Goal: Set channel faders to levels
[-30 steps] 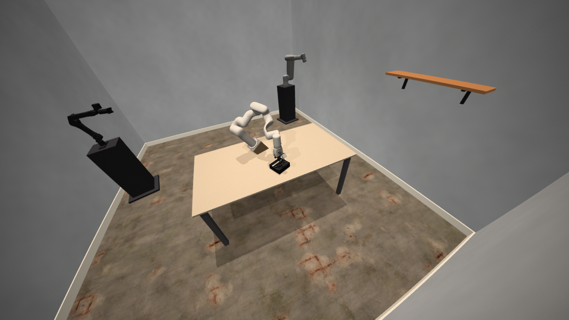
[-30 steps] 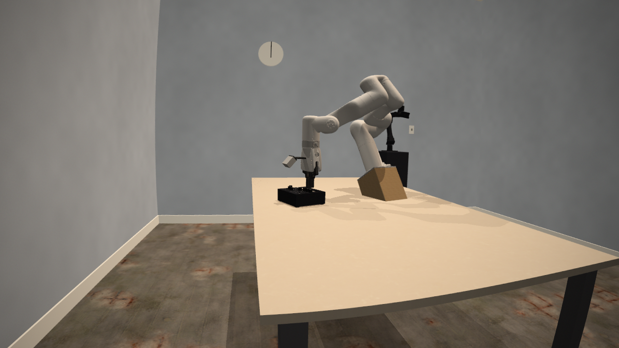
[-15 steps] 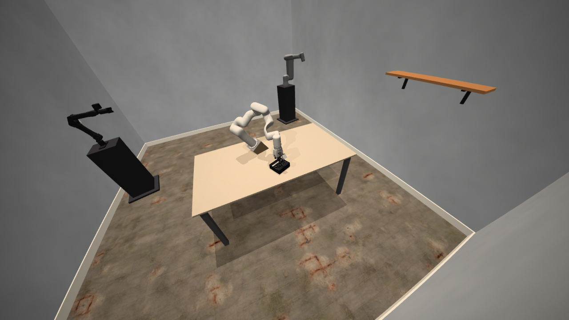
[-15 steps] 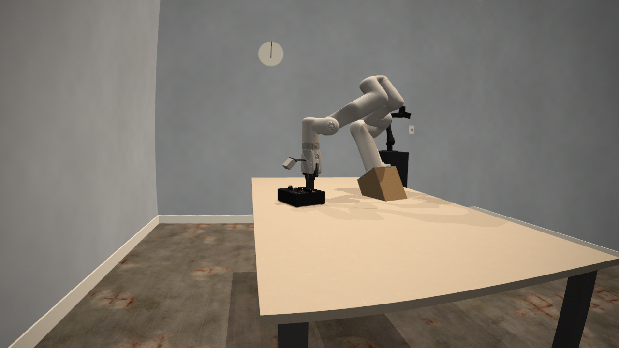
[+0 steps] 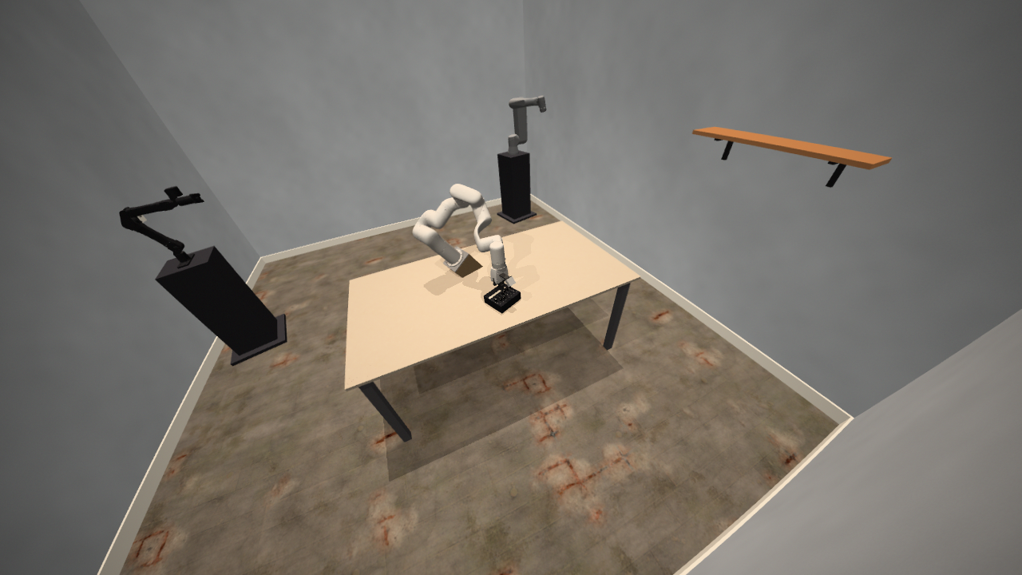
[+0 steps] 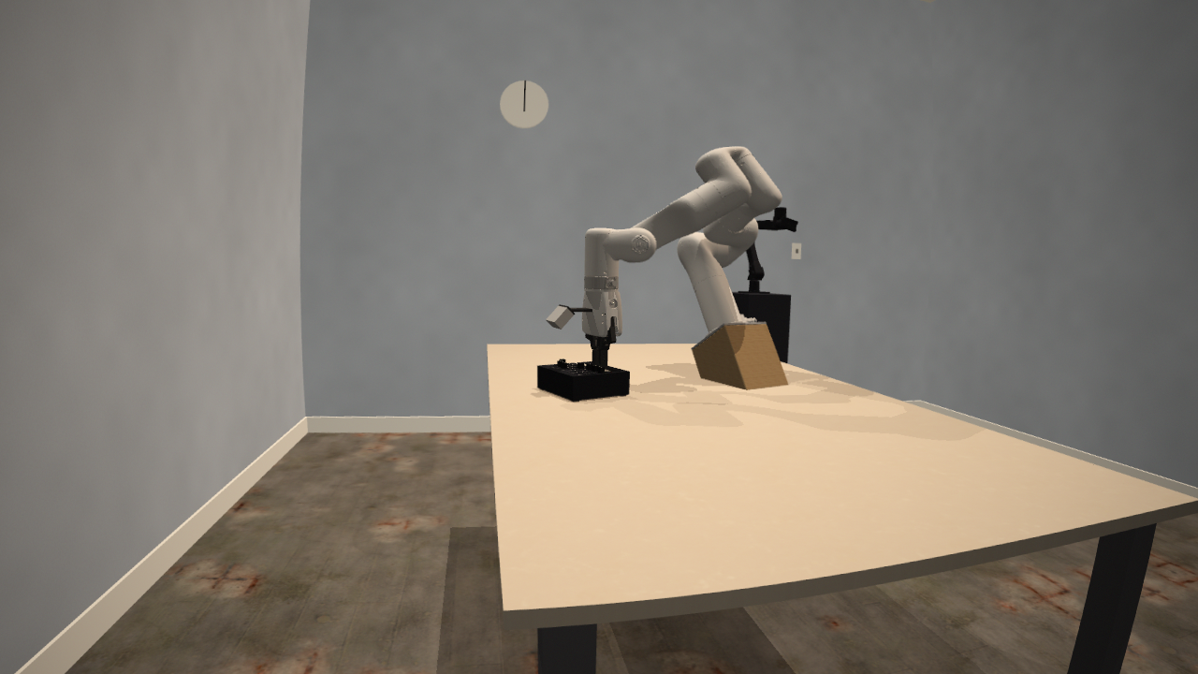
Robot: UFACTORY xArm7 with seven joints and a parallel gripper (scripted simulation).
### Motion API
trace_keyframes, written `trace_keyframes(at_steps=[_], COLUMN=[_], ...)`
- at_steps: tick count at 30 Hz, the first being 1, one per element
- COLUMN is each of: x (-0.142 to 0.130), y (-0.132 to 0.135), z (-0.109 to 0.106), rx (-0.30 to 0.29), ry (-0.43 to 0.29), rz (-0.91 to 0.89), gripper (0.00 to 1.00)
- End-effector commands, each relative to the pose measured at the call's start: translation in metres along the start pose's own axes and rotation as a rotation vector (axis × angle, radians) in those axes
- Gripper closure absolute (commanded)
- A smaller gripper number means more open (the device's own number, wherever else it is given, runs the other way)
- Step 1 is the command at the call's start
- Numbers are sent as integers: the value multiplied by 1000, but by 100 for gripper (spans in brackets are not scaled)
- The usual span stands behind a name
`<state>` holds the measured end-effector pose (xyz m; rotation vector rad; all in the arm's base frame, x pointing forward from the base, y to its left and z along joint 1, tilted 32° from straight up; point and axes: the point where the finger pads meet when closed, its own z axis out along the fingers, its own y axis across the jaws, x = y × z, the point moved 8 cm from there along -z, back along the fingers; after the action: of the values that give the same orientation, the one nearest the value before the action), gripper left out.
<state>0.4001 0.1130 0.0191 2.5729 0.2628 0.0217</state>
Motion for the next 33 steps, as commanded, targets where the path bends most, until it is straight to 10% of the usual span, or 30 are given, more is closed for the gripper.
trace_keyframes(at_steps=[1,33], x=[1,14], y=[0,0], z=[-2,-2], rx=[1,1], ry=[4,4], rz=[0,0], gripper=[100,100])
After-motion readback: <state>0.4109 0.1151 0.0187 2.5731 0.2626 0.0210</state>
